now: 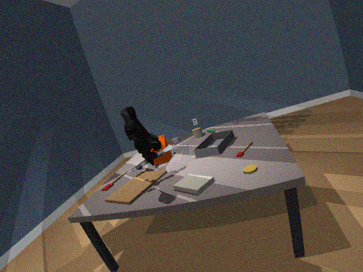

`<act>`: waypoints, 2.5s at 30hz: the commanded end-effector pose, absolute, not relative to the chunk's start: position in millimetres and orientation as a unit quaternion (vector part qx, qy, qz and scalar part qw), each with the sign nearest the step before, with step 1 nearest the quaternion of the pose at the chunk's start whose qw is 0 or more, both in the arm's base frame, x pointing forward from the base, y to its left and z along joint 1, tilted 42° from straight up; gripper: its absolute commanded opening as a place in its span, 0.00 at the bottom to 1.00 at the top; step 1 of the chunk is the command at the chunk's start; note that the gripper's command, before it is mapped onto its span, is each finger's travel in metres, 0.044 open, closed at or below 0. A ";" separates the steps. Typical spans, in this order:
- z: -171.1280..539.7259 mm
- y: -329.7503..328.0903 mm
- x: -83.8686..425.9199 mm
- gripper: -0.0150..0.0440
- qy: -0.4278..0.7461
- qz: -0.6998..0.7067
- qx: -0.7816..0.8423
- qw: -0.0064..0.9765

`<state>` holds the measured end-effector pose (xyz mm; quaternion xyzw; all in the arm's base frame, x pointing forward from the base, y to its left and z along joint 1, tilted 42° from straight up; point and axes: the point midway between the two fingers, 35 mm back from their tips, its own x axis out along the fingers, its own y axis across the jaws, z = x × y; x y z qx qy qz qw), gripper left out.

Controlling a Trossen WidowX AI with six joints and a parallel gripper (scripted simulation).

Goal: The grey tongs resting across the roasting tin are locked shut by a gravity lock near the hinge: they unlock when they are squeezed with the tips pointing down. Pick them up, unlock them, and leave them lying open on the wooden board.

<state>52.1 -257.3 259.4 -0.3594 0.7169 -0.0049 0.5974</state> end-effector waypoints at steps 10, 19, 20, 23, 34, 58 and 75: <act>269.0 -257.5 13.7 0.00 0.708 0.019 -0.407 0.577; 275.8 -255.4 -12.3 0.00 0.706 0.033 -0.441 0.553; 276.5 -255.0 -15.2 0.00 0.706 0.034 -0.445 0.550; 278.8 -253.3 -23.9 0.00 0.707 0.038 -0.456 0.540; 288.1 -245.3 -54.2 0.00 0.711 0.058 -0.499 0.492; 306.3 -223.2 -100.5 0.00 0.731 0.102 -0.557 0.380; 306.1 -224.6 -101.2 0.00 0.774 0.076 -0.559 0.286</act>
